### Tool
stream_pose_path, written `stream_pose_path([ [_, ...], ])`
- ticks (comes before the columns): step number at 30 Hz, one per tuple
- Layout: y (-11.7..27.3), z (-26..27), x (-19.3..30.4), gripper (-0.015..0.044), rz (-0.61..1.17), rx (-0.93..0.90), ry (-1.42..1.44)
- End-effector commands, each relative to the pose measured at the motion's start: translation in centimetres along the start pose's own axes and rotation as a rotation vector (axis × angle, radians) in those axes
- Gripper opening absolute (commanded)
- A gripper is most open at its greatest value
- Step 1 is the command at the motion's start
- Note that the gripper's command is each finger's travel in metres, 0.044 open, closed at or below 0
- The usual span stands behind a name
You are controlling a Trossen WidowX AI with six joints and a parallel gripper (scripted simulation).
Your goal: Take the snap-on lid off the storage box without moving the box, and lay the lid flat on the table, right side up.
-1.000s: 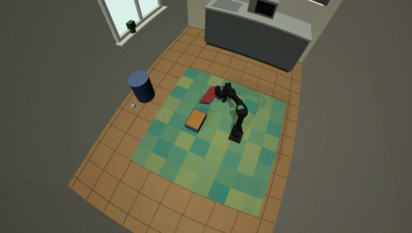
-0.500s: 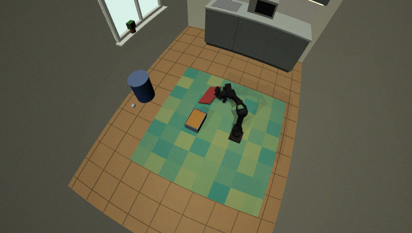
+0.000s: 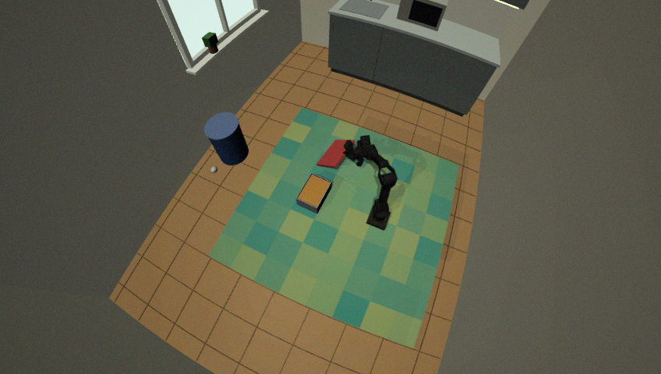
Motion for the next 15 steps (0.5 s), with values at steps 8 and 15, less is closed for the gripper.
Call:
stream_pose_path([
  [8, -1.21, -1.28, 0.73, 0.0, 0.025, 0.02, -0.011],
  [15, -1.56, -1.71, 0.81, 0.0, 0.025, 0.02, -0.011],
])
Point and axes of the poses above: the point midway between the two fingers, 35 mm back from their tips, its own y axis back along the fingers, its own z axis across the jaws, x = y × z, the point moved 8 cm from there along y, back along the fingers, and after that the axes turned 8 degrees about y, right-handed, at the moved point
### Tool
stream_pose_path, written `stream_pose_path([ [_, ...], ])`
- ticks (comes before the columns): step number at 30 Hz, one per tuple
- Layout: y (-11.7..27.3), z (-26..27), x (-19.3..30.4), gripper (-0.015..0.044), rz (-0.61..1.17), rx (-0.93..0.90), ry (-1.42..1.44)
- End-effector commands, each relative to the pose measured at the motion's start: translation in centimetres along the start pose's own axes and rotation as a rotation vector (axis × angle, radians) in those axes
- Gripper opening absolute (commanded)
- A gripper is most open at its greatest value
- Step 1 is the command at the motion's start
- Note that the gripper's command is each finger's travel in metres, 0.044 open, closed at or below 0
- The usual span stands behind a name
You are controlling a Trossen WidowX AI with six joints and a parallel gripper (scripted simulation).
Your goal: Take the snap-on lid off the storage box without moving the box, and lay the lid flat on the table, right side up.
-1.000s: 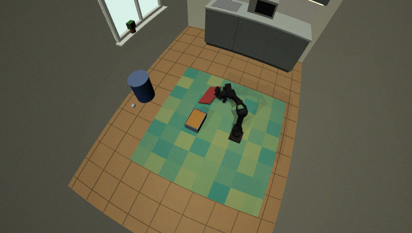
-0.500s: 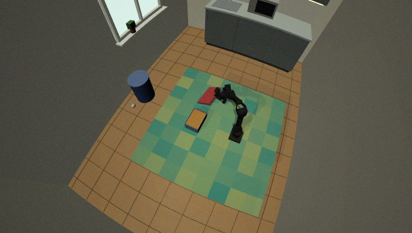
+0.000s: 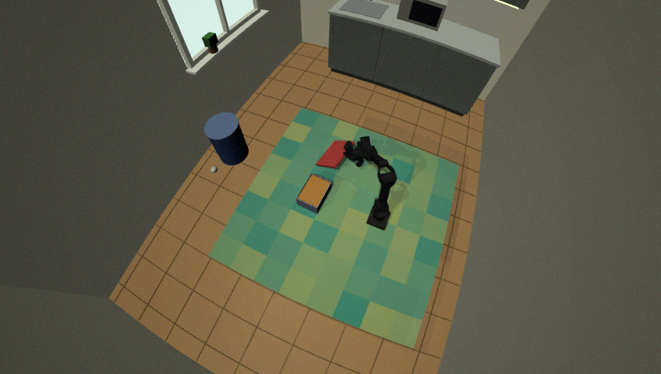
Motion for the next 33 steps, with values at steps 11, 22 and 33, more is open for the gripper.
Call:
stream_pose_path([
  [11, -1.4, -1.6, 0.9, 0.0, 0.029, 0.022, -0.013],
  [22, -2.0, -2.2, 1.0, 0.0, 0.029, 0.022, -0.013],
  [33, -2.5, -2.9, 1.1, 0.0, 0.029, 0.022, -0.013],
])
Point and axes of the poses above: the point midway between the two fingers, 35 mm back from their tips, its own y axis back along the fingers, its own z axis across the jaws, x = y × z, the point moved 8 cm from there along y, back along the fingers, and after that the axes turned 8 degrees about y, right-handed, at the moved point
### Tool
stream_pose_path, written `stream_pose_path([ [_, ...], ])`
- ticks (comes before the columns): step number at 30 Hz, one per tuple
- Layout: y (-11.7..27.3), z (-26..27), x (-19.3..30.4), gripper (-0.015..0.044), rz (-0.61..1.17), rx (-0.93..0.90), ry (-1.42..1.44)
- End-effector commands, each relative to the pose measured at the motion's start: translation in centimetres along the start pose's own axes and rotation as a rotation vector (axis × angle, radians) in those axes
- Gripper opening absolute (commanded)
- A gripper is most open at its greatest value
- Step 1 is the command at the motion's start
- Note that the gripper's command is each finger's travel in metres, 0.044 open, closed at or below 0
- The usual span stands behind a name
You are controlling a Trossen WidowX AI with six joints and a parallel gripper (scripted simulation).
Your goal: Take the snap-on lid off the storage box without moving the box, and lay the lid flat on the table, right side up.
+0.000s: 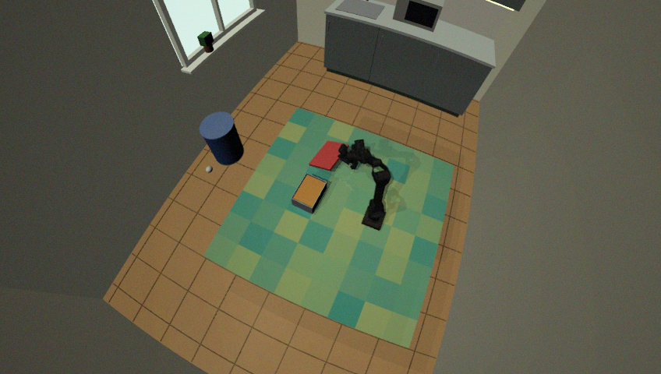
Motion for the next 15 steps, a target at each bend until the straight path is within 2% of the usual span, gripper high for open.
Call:
stream_pose_path([
  [1, -0.81, -0.95, 0.61, 0.0, 0.02, 0.024, -0.014],
  [15, -1.51, -1.82, 0.76, 0.0, 0.02, 0.024, -0.014],
])
Point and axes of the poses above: the point midway between the two fingers, 35 mm back from their tips, its own y axis back along the fingers, its own z axis across the jaws, x = y × z, the point moved 8 cm from there along y, back along the fingers, and after that the axes turned 8 degrees about y, right-handed, at the moved point
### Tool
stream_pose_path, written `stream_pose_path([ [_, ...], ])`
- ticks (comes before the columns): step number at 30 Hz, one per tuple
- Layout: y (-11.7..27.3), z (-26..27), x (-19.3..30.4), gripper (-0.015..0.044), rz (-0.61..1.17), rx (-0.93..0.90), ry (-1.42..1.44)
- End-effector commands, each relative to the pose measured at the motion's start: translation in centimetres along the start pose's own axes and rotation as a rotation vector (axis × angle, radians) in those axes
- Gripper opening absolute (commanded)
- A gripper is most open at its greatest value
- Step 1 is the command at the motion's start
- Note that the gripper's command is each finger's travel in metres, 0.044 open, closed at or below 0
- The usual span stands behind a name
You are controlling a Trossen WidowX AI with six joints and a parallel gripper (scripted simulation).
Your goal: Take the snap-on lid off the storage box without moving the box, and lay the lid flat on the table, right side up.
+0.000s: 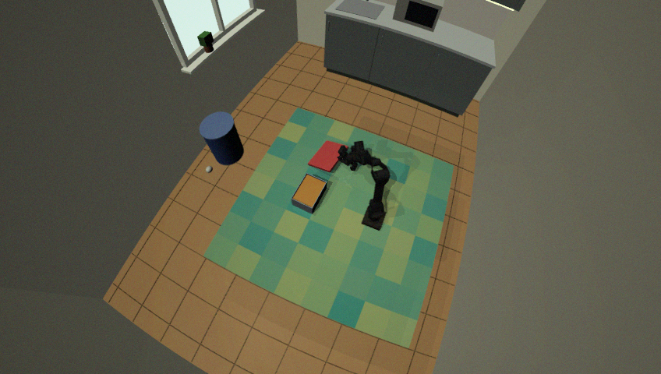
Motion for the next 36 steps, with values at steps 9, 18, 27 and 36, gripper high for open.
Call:
stream_pose_path([
  [9, 0.0, 0.3, -0.2, 0.021, 0.013, 0.02, -0.011],
  [18, 0.6, -0.5, 0.1, 0.0406, 0.013, 0.021, -0.011],
  [27, 2.0, -1.6, 0.3, 0.044, 0.013, 0.022, -0.011],
  [36, 3.4, -2.8, 0.4, 0.044, 0.014, 0.023, -0.011],
])
Point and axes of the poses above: the point midway between the two fingers, 35 mm back from their tips, its own y axis back along the fingers, its own z axis across the jaws, x = y × z, the point moved 8 cm from there along y, back along the fingers, and after that the axes turned 8 degrees about y, right-handed, at the moved point
